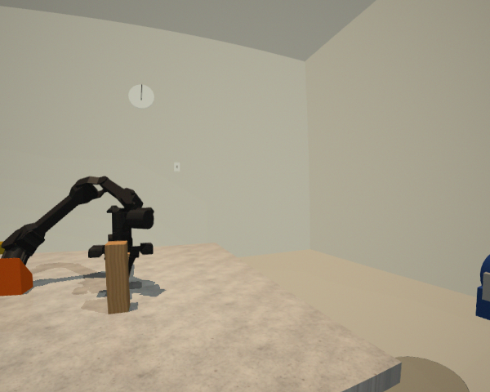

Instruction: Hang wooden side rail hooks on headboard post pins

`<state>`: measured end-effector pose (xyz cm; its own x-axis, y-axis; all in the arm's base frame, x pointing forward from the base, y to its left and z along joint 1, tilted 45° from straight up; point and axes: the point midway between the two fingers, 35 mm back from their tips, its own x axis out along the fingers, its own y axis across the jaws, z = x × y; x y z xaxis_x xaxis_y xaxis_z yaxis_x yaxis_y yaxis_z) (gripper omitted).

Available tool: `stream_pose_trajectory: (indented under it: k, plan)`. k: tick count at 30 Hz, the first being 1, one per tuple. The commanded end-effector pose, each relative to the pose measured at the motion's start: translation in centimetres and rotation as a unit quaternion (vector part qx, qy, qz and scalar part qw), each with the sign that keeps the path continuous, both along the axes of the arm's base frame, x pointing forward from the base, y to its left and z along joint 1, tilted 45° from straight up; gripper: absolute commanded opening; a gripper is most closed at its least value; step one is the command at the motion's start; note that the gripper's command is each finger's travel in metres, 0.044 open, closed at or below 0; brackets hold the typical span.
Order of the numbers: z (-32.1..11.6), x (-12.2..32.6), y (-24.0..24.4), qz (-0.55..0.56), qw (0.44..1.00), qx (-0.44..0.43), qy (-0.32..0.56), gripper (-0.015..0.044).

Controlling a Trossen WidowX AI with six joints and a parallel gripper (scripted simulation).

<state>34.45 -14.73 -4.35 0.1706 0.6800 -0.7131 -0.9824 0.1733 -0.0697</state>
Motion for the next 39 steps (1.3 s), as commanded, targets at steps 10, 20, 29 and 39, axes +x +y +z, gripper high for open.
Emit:
stream_pose_trajectory:
  k: [10,20,29,39]
  plan:
    - [0.05,-0.12,-0.65,-0.003,1.000,-0.004,-0.003,0.0000]
    - [-0.11,-0.13,-0.65,-0.003,1.000,-0.004,-0.003,0.0000]
    - [-0.17,-0.06,-0.71,-0.003,1.000,-0.004,-0.003,0.0000]
    - [-0.16,-0.08,-0.85,-0.003,1.000,-0.004,-0.003,0.0000]
